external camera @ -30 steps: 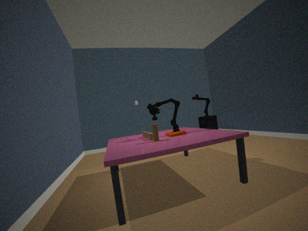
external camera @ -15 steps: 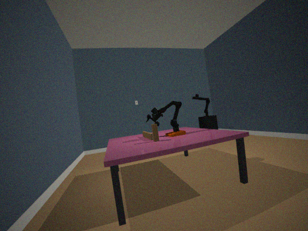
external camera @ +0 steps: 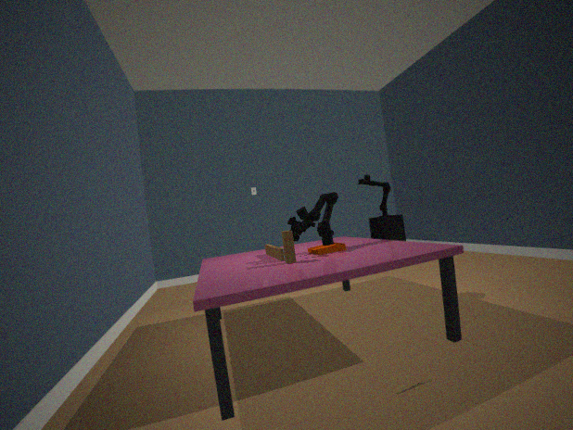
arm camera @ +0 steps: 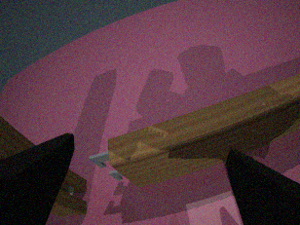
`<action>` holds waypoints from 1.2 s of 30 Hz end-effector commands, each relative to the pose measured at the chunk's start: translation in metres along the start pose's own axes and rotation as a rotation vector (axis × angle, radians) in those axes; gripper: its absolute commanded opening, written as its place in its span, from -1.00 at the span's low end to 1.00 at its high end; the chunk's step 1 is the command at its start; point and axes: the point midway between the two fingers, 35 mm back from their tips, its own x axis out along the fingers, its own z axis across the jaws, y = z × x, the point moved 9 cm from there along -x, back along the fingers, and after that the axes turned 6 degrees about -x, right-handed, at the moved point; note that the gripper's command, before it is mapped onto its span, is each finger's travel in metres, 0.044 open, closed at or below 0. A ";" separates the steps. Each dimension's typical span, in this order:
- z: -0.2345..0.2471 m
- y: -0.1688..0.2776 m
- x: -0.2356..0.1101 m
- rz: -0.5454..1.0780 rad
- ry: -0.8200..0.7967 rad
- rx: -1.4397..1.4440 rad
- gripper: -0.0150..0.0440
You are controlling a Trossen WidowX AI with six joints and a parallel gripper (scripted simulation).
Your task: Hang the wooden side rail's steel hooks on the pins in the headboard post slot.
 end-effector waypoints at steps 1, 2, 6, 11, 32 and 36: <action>0.012 0.052 -0.026 -0.041 -0.376 -0.488 1.00; 0.012 0.055 -0.029 -0.051 -0.406 -0.526 1.00; 0.013 0.057 -0.030 -0.054 -0.415 -0.537 1.00; 0.013 0.057 -0.030 -0.054 -0.415 -0.537 1.00; 0.014 0.053 -0.026 -0.032 -0.422 -0.572 1.00; 0.019 0.032 -0.007 0.100 -0.484 -0.740 1.00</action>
